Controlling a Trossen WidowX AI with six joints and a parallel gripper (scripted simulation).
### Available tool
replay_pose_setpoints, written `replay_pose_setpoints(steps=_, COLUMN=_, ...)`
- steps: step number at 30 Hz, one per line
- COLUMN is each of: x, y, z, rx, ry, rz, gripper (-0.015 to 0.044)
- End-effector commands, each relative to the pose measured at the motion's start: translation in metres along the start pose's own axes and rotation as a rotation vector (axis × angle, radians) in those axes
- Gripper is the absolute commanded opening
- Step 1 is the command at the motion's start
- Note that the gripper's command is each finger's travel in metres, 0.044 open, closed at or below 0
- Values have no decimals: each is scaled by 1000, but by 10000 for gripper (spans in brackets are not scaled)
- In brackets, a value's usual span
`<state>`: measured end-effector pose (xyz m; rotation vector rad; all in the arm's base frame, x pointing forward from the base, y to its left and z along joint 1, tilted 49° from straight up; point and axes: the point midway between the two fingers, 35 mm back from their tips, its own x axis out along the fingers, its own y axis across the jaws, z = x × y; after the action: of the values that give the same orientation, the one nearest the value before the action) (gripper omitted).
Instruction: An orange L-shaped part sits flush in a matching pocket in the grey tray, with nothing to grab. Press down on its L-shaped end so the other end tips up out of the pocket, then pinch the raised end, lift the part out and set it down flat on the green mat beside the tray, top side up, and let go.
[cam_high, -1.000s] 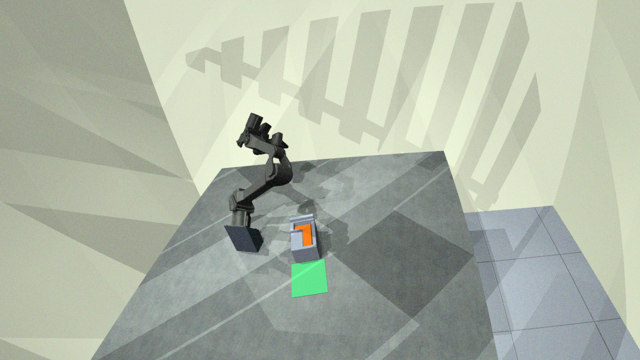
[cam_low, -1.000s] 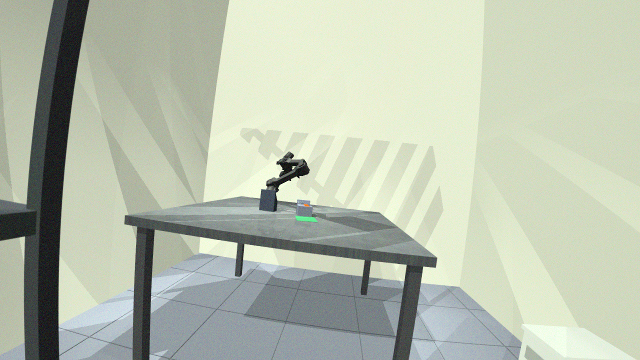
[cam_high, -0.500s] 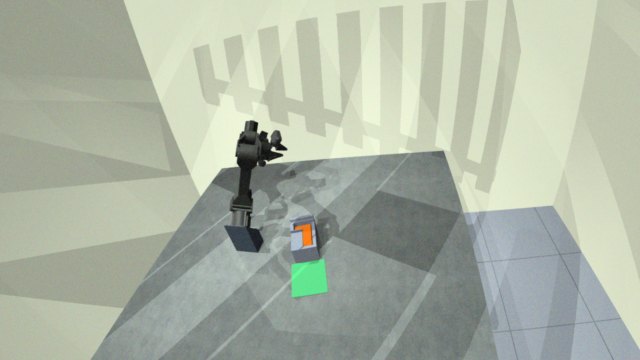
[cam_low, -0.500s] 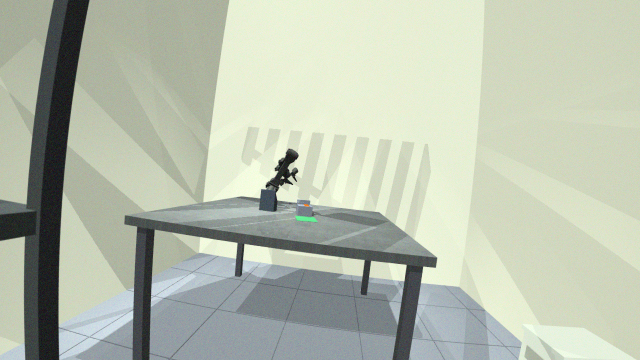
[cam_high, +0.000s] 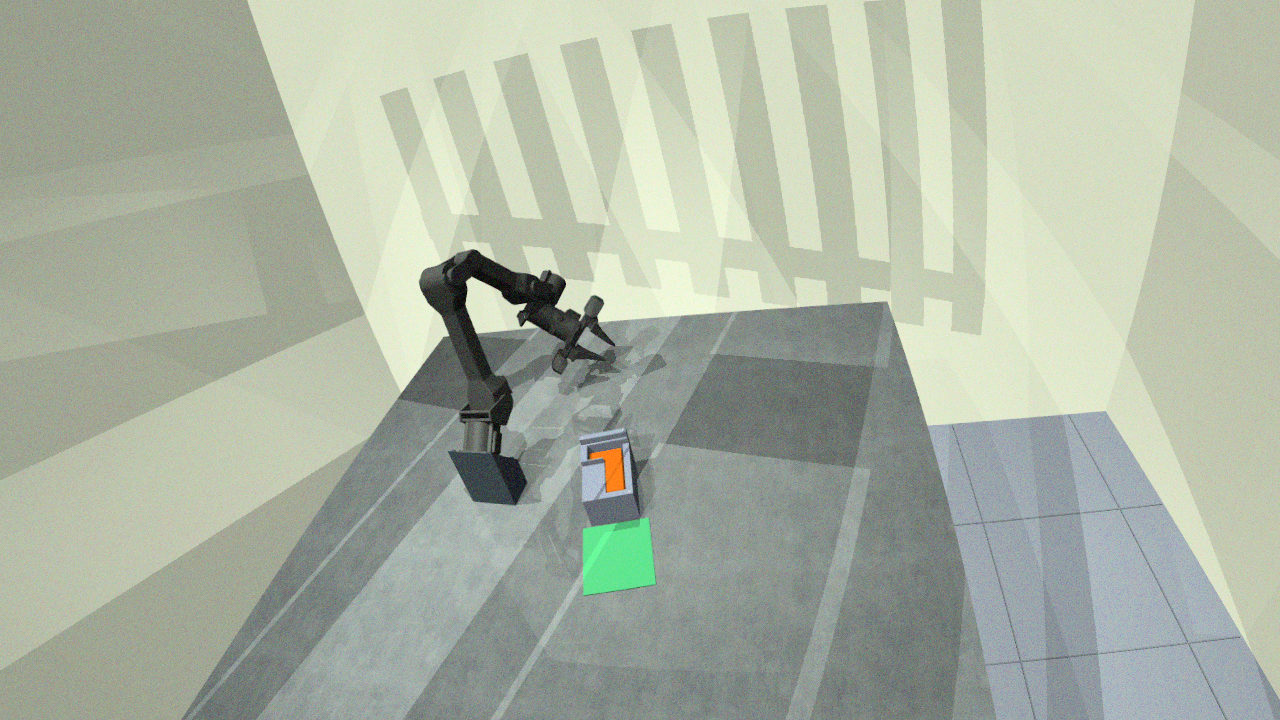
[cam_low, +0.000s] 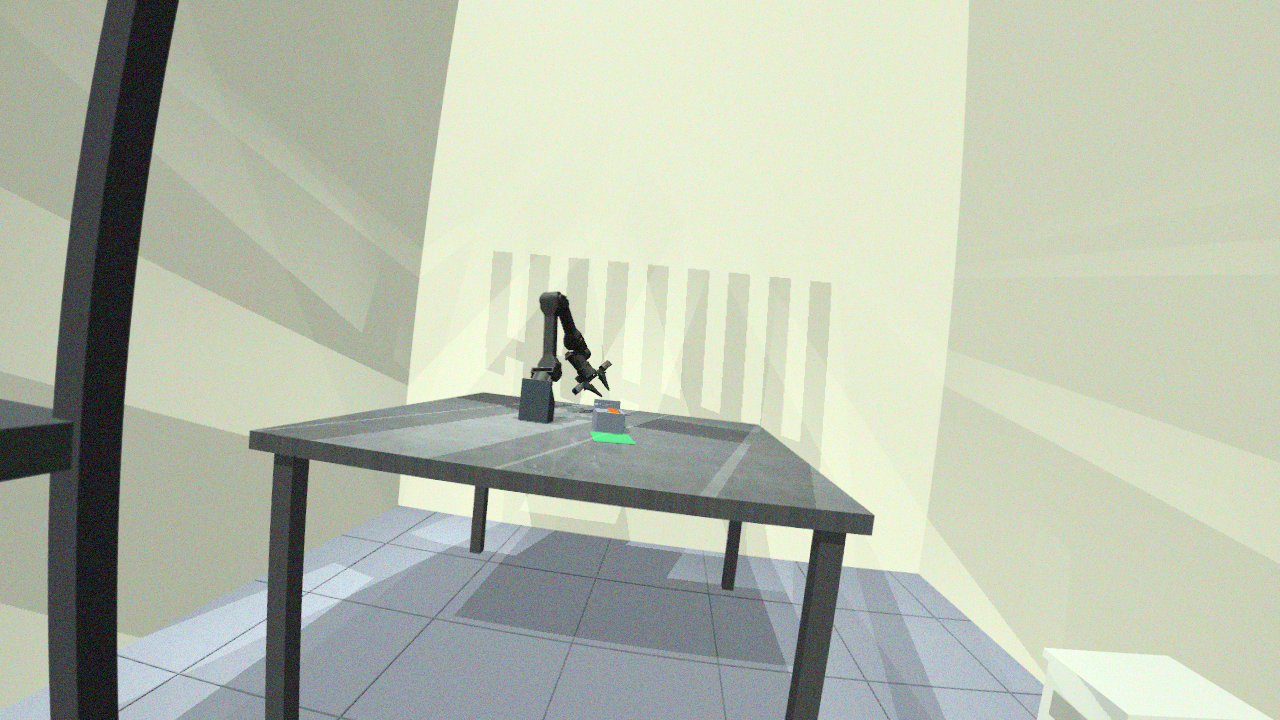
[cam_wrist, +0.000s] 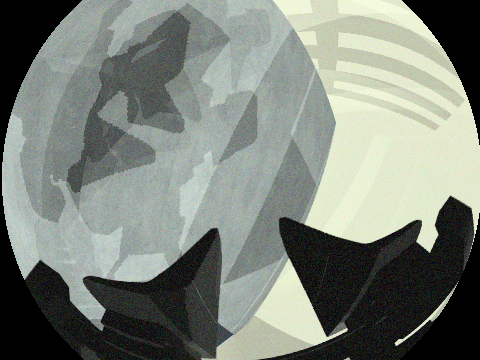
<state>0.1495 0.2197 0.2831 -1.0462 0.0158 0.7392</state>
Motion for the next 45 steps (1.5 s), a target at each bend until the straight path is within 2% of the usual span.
replay_pose_setpoints(steps=1, x=23, y=3, z=-28, rx=-33, ry=124, rz=78, gripper=180)
replay_pose_setpoints(steps=10, x=60, y=15, z=-127, rx=60, ry=464, rz=350, gripper=180)
replay_pose_setpoints(steps=21, x=44, y=36, z=-230, rx=535, ry=705, rz=705, gripper=180)
replay_pose_setpoints(steps=29, x=14, y=38, z=-272, rx=1080, ry=684, rz=835, gripper=180)
replay_pose_setpoints(steps=36, x=-11, y=21, z=-300, rx=1603, ry=518, rz=790, gripper=180)
replay_pose_setpoints(steps=45, x=-3, y=27, z=-301, rx=1652, ry=498, rz=774, gripper=180)
